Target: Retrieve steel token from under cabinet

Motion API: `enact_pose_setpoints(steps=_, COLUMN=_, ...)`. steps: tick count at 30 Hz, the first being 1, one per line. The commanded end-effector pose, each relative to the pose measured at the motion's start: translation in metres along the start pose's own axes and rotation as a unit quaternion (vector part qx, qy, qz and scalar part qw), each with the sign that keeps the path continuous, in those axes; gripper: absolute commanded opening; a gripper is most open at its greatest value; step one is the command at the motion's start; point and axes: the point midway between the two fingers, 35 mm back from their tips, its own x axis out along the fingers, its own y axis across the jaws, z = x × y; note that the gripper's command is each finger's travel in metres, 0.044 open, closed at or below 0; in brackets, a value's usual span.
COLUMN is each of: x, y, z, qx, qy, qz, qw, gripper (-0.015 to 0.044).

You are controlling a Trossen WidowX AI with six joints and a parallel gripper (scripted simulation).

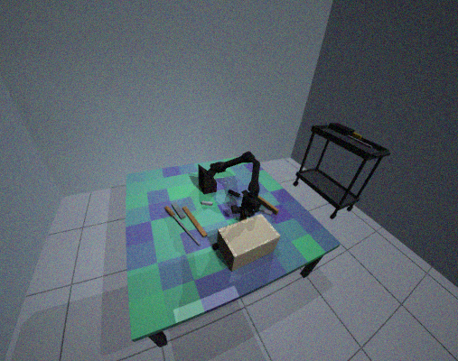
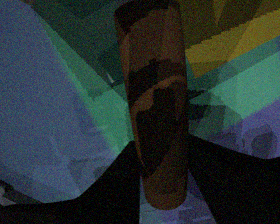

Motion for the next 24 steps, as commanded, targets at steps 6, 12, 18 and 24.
enact_pose_setpoints(steps=6, x=0.0, y=0.0, z=0.01, qx=-0.002, qy=0.0, qz=0.001, qw=1.0, gripper=0.0)
enact_pose_setpoints(steps=12, x=0.0, y=-0.001, z=0.014, qx=-0.002, qy=-0.001, qz=0.001, qw=1.0, gripper=0.0)
enact_pose_setpoints(steps=18, x=0.001, y=-0.01, z=0.015, qx=-0.002, qy=-0.001, qz=0.001, qw=1.0, gripper=0.0)
enact_pose_setpoints(steps=24, x=0.001, y=-0.018, z=0.015, qx=-0.002, qy=0.0, qz=0.0, qw=1.0, gripper=0.0)
